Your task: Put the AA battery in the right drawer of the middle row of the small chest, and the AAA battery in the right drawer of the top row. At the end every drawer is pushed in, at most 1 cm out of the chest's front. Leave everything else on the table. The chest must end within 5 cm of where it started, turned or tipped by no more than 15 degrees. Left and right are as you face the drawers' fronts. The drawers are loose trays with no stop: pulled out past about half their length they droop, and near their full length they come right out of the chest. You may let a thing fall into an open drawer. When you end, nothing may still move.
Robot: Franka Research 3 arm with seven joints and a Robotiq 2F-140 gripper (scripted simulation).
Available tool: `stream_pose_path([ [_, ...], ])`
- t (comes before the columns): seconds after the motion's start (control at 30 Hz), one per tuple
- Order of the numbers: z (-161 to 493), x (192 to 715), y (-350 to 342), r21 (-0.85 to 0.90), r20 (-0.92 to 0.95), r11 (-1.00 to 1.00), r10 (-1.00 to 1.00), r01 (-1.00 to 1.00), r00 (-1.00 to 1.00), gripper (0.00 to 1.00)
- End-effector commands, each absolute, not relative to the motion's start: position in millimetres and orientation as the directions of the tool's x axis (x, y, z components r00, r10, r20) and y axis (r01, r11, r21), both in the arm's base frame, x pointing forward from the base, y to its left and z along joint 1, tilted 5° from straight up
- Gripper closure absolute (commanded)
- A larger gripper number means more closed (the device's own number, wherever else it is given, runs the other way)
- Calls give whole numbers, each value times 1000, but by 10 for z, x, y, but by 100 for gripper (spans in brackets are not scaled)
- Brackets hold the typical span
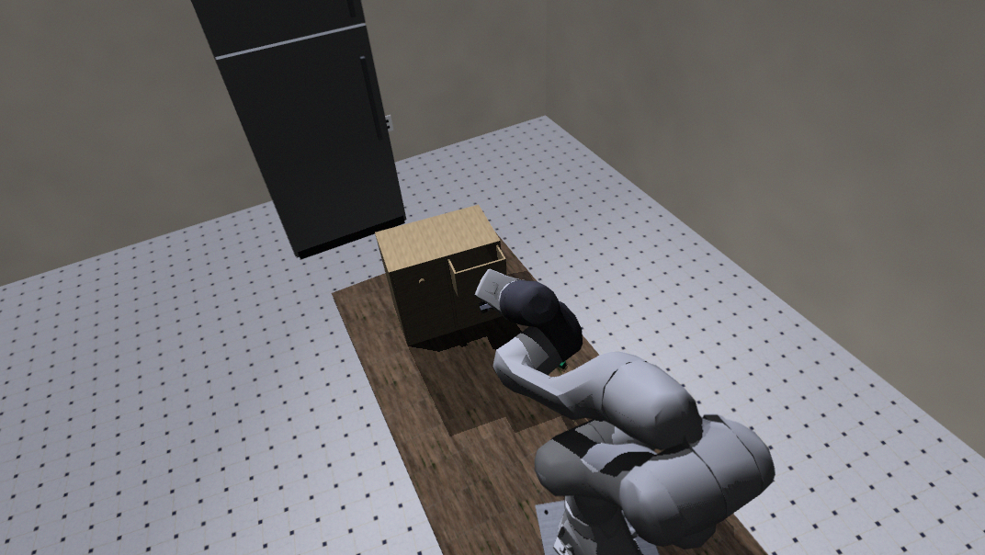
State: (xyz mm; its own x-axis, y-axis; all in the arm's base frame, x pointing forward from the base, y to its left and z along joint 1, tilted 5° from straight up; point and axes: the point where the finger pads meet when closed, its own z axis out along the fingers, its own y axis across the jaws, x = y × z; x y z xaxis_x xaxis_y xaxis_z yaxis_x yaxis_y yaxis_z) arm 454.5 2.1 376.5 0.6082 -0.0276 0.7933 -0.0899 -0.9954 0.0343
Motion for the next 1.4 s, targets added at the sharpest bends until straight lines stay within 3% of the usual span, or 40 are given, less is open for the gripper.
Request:
stream_pose_path([
  [0.0, 3855, 4573, 46, 18, 814, -996, -39, -92, 579, 97],
  [0.87, 3870, 4759, 29, 18, 814, -996, -39, -92, 579, 97],
  [1.37, 3908, 5230, -14, 18, 814, -996, -39, -92, 579, 97],
])
